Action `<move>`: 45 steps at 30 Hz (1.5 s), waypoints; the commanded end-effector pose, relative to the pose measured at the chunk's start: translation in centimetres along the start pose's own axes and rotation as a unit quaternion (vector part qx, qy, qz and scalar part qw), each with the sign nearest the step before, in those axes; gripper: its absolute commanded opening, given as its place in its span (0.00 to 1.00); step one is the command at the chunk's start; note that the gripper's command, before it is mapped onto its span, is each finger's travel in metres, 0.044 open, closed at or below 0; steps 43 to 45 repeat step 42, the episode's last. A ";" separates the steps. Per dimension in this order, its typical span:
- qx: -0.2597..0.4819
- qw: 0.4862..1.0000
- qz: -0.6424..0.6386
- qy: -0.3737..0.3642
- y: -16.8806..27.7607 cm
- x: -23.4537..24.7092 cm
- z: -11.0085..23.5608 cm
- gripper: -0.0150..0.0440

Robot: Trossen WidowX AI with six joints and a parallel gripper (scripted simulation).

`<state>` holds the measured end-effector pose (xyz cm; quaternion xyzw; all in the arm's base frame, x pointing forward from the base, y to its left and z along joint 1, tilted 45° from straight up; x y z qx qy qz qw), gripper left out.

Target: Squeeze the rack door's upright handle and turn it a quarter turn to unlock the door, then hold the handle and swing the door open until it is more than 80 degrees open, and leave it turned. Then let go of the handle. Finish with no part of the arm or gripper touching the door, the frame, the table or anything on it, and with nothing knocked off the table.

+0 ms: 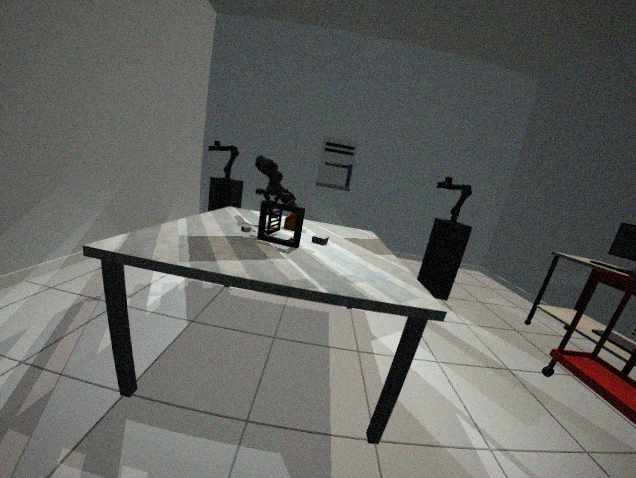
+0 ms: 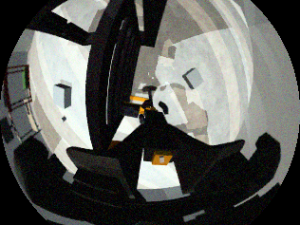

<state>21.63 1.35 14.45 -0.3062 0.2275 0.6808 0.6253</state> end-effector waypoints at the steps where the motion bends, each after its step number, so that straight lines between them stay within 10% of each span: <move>1: -0.001 1.000 0.003 0.001 0.0 -0.1 0.1 0.28; 13: -0.001 1.000 0.003 0.001 0.0 -0.1 0.1 0.74; 45: -0.027 0.999 0.018 -0.015 0.1 -0.2 4.6 0.74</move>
Point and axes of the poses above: the point midway between the two fingers, 35 mm back from their tips, its own z axis back along the fingers, its own x axis across the jaws, y = z × x, the point moved 3 cm from there along z, back along the fingers, and after that the axes turned 6 degrees about -z, right-handed, at the moved point
